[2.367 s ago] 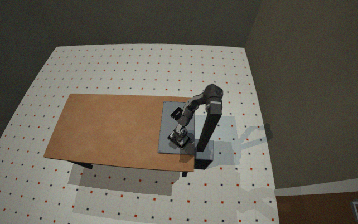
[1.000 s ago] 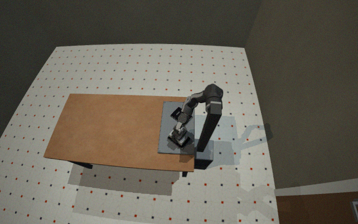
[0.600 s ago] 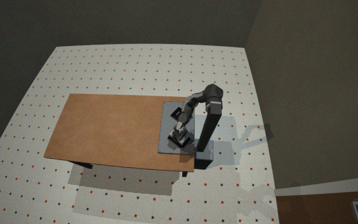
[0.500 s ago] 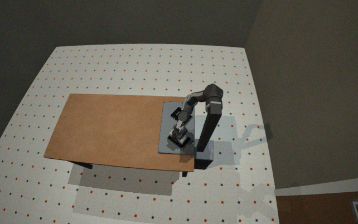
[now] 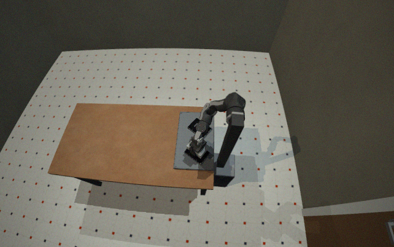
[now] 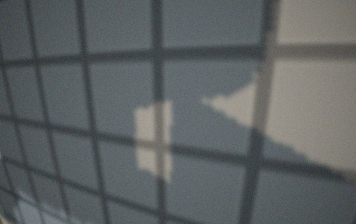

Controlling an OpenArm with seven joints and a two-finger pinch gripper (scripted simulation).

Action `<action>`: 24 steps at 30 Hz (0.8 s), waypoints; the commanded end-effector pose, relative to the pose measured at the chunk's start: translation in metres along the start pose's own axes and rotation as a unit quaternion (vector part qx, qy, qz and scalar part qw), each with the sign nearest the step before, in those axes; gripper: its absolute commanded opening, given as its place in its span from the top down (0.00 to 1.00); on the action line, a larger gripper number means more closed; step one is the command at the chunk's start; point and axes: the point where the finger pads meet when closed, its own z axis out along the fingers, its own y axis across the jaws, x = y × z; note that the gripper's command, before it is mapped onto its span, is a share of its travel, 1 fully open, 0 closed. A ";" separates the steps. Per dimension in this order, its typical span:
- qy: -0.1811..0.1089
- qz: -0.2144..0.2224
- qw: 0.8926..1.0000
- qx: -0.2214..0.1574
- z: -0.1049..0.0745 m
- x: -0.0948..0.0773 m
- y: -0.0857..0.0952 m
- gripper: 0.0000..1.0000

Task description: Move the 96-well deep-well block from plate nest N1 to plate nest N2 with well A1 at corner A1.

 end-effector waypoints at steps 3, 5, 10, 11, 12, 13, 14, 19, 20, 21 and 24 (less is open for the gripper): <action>-0.003 0.006 1.000 0.002 -0.024 -0.002 0.002 1.00; -0.003 0.006 1.000 0.002 -0.024 -0.002 0.002 1.00; -0.003 0.006 1.000 0.002 -0.024 -0.002 0.002 1.00; -0.003 0.006 1.000 0.002 -0.024 -0.002 0.002 1.00; -0.003 0.006 1.000 0.002 -0.024 -0.002 0.002 1.00; -0.003 0.006 1.000 0.002 -0.024 -0.002 0.002 1.00; -0.003 0.006 1.000 0.002 -0.024 -0.002 0.002 1.00; -0.002 0.012 1.000 0.001 -0.024 -0.019 -0.024 1.00; -0.002 0.015 1.000 0.001 -0.024 -0.023 -0.031 1.00; -0.002 0.015 1.000 0.001 -0.024 -0.023 -0.031 1.00; -0.002 0.015 1.000 0.001 -0.024 -0.023 -0.031 1.00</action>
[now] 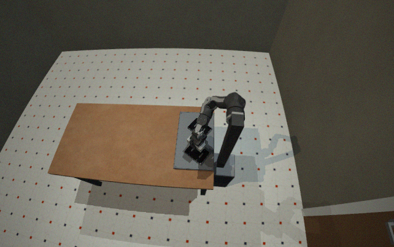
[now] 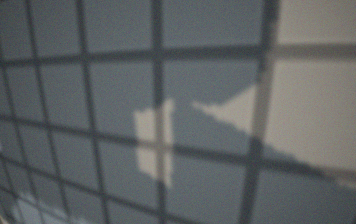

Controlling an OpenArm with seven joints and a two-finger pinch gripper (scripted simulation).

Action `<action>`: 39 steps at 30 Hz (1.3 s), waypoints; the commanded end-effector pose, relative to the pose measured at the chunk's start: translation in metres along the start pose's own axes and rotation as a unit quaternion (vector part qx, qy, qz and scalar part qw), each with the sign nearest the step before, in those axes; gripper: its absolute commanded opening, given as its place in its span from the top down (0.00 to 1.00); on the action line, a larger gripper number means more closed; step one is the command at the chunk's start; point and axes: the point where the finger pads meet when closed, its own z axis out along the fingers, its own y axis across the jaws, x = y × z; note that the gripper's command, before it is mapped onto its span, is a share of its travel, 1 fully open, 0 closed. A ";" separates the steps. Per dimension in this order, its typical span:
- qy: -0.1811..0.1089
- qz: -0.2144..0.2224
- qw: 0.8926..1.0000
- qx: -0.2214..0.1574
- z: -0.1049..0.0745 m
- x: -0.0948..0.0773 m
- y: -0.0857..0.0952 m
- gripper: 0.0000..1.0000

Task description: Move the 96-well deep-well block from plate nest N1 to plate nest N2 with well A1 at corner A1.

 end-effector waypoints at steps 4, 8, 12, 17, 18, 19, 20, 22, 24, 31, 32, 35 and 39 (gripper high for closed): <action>0.001 0.002 1.000 -0.004 -0.001 -0.002 0.001 1.00; 0.001 0.002 1.000 -0.004 -0.001 -0.002 0.001 1.00; 0.001 0.002 1.000 -0.004 0.000 -0.020 -0.027 1.00; 0.001 0.002 1.000 -0.004 0.001 -0.024 -0.034 1.00; 0.001 0.002 1.000 -0.004 0.001 -0.024 -0.034 1.00; 0.001 0.002 1.000 -0.004 0.001 -0.024 -0.034 1.00; 0.001 0.002 1.000 -0.004 0.001 -0.024 -0.034 1.00; 0.001 0.002 1.000 -0.004 0.001 -0.024 -0.034 1.00; 0.001 0.002 1.000 -0.004 0.001 -0.024 -0.034 1.00; 0.001 0.002 1.000 -0.004 0.002 -0.046 -0.068 1.00; 0.001 0.002 1.000 -0.004 0.002 -0.046 -0.068 1.00; 0.001 0.002 1.000 -0.004 0.002 -0.046 -0.068 1.00; 0.001 0.002 1.000 -0.004 0.002 -0.046 -0.068 1.00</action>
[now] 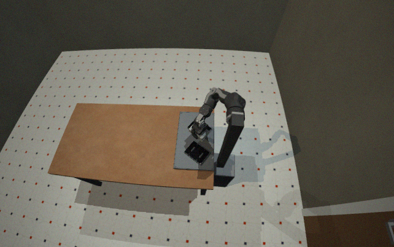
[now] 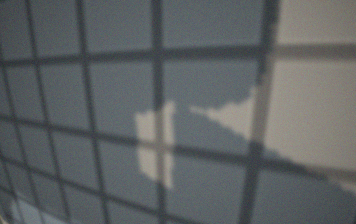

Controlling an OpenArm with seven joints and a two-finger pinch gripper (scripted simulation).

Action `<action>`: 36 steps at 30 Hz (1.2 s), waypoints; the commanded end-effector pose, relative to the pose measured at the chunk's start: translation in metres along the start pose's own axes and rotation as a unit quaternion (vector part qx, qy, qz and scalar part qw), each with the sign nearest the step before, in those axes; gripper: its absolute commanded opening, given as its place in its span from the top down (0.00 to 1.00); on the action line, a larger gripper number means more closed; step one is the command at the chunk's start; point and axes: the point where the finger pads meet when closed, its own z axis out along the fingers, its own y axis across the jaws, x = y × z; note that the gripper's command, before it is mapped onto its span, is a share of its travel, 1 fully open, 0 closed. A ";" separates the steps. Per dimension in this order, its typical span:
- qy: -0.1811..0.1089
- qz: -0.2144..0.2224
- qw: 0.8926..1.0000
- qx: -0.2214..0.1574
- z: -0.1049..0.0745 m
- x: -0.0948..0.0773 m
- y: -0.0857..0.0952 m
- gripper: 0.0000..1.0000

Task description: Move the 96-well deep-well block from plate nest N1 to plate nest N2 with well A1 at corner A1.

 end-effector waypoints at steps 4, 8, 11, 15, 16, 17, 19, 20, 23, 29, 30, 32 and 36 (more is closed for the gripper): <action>0.000 -0.001 1.000 -0.003 -0.001 -0.004 -0.005 1.00; -0.001 -0.002 1.000 -0.006 -0.001 -0.023 -0.031 1.00; -0.001 -0.002 1.000 -0.006 -0.001 -0.023 -0.031 1.00; -0.001 -0.002 1.000 -0.006 -0.001 -0.023 -0.031 1.00; -0.001 -0.002 1.000 -0.006 -0.001 -0.023 -0.031 1.00; -0.001 -0.002 1.000 -0.006 -0.001 -0.023 -0.031 1.00; -0.001 -0.002 1.000 -0.006 -0.001 -0.023 -0.031 1.00; -0.001 -0.002 1.000 -0.006 -0.001 -0.023 -0.031 1.00; 0.000 -0.001 1.000 -0.004 0.000 -0.037 -0.052 1.00; -0.001 -0.002 1.000 -0.006 0.000 -0.047 -0.064 1.00; -0.001 -0.002 1.000 -0.006 0.000 -0.047 -0.064 1.00; -0.001 -0.002 1.000 -0.006 0.000 -0.047 -0.064 1.00; -0.001 -0.002 1.000 -0.006 0.000 -0.047 -0.064 1.00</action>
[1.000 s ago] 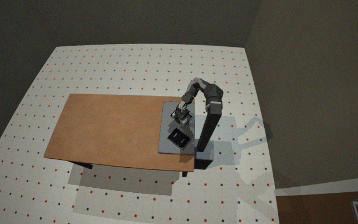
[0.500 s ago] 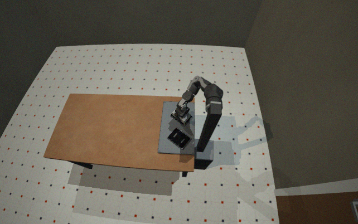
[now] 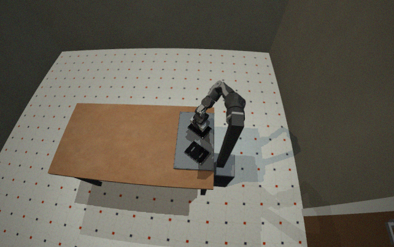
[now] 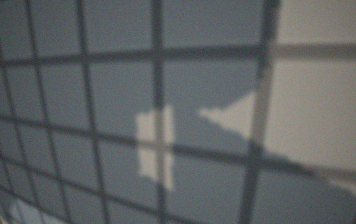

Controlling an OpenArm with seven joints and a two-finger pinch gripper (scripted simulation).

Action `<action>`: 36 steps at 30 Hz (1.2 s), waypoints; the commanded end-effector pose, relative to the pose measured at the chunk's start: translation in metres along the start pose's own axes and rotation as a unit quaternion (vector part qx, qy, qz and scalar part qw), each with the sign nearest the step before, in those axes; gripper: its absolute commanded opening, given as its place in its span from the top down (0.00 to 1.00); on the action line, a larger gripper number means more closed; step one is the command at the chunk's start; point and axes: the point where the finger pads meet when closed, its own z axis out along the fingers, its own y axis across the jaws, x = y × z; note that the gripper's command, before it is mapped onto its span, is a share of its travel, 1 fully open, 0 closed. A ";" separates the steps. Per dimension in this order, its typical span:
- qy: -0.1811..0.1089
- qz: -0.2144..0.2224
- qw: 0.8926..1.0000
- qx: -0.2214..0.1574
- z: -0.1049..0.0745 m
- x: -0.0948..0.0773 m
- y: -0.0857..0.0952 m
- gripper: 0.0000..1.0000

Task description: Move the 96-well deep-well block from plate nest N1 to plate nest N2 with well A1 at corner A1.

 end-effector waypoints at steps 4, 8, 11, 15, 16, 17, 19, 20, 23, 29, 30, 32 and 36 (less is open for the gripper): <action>-0.002 0.000 1.000 -0.003 -0.002 -0.006 -0.004 1.00; -0.002 -0.001 1.000 -0.005 -0.003 -0.010 -0.006 1.00; -0.002 -0.001 1.000 -0.005 -0.003 -0.010 -0.006 1.00; -0.002 -0.001 1.000 -0.005 -0.003 -0.010 -0.006 1.00; -0.002 -0.001 1.000 -0.005 -0.003 -0.010 -0.006 1.00; -0.002 -0.001 1.000 -0.005 -0.003 -0.010 -0.006 1.00; -0.002 0.000 1.000 0.000 -0.002 -0.009 -0.008 1.00; -0.002 0.000 1.000 -0.001 -0.002 -0.009 -0.007 1.00; -0.002 -0.001 1.000 -0.005 -0.003 -0.009 -0.004 1.00; -0.002 -0.001 1.000 -0.005 -0.003 -0.009 -0.004 1.00; -0.002 -0.001 1.000 -0.005 -0.003 -0.009 -0.004 1.00; -0.002 -0.001 1.000 -0.005 -0.003 -0.009 -0.004 1.00; -0.002 -0.001 1.000 -0.005 0.004 -0.009 -0.004 1.00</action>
